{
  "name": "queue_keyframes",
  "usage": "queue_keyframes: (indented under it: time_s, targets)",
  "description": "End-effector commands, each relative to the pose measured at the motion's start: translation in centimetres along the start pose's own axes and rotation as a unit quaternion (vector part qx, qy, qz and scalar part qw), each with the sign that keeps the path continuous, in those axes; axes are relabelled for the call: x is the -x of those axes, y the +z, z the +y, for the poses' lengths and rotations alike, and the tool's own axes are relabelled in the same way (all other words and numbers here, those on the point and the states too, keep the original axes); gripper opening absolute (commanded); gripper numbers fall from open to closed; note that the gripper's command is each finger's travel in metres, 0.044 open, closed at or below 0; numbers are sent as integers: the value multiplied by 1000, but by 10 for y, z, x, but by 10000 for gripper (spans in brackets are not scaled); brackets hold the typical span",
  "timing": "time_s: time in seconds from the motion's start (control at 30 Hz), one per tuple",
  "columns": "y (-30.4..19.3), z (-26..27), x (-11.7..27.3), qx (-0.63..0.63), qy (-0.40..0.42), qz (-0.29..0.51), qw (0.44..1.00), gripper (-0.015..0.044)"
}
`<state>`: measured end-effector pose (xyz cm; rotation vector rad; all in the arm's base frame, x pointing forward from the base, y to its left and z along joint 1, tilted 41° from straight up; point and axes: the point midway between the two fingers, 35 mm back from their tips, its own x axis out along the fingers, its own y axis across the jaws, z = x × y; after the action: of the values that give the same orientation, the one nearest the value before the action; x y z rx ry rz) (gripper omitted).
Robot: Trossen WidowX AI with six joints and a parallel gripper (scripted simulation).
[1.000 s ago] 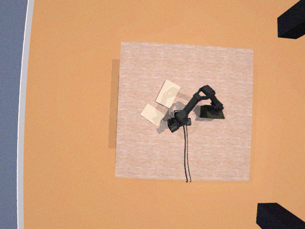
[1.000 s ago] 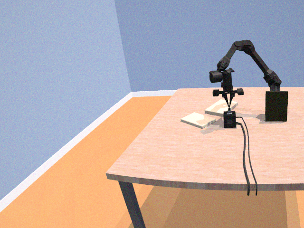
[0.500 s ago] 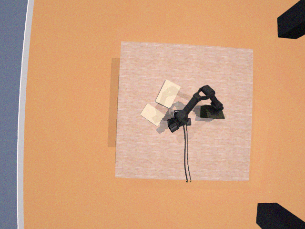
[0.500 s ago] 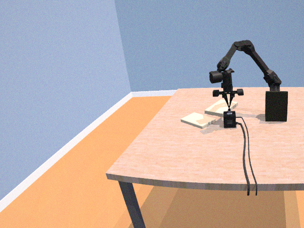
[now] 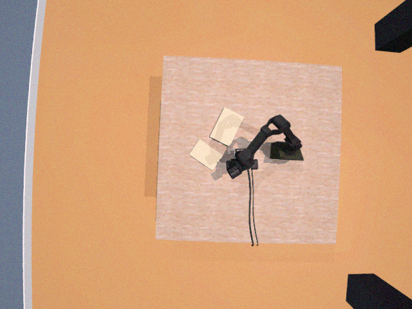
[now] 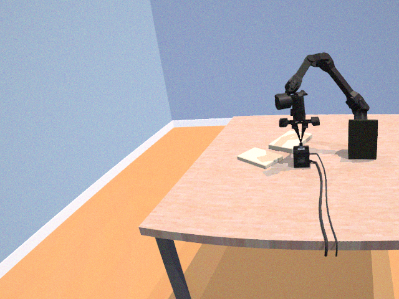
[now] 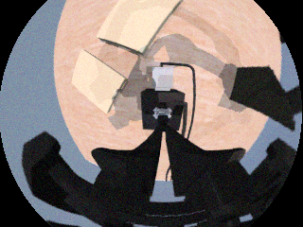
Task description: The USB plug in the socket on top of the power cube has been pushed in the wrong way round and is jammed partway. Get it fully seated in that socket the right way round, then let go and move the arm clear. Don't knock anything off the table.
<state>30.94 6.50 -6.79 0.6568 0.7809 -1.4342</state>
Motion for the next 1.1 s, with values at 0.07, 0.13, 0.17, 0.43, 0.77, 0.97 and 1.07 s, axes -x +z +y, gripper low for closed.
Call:
queue_keyframes:
  time_s: [0.07, 0.13, 0.17, 0.43, 0.77, 0.97, 1.07]
  targets:
    - [0, 0, -1, 1, 0, 1, 1000, 0]
    - [0, 0, -1, 1, 0, 1, 1000, 0]
    - [0, 0, -1, 1, 0, 1, 1000, 0]
    - [0, 0, -2, 1, 0, 1, 1000, 0]
    - [0, 0, -3, 1, 0, 1, 1000, 0]
    - [0, 0, -4, 1, 0, 1, 1000, 0]
    - [0, 0, -5, 1, 0, 1, 1000, 0]
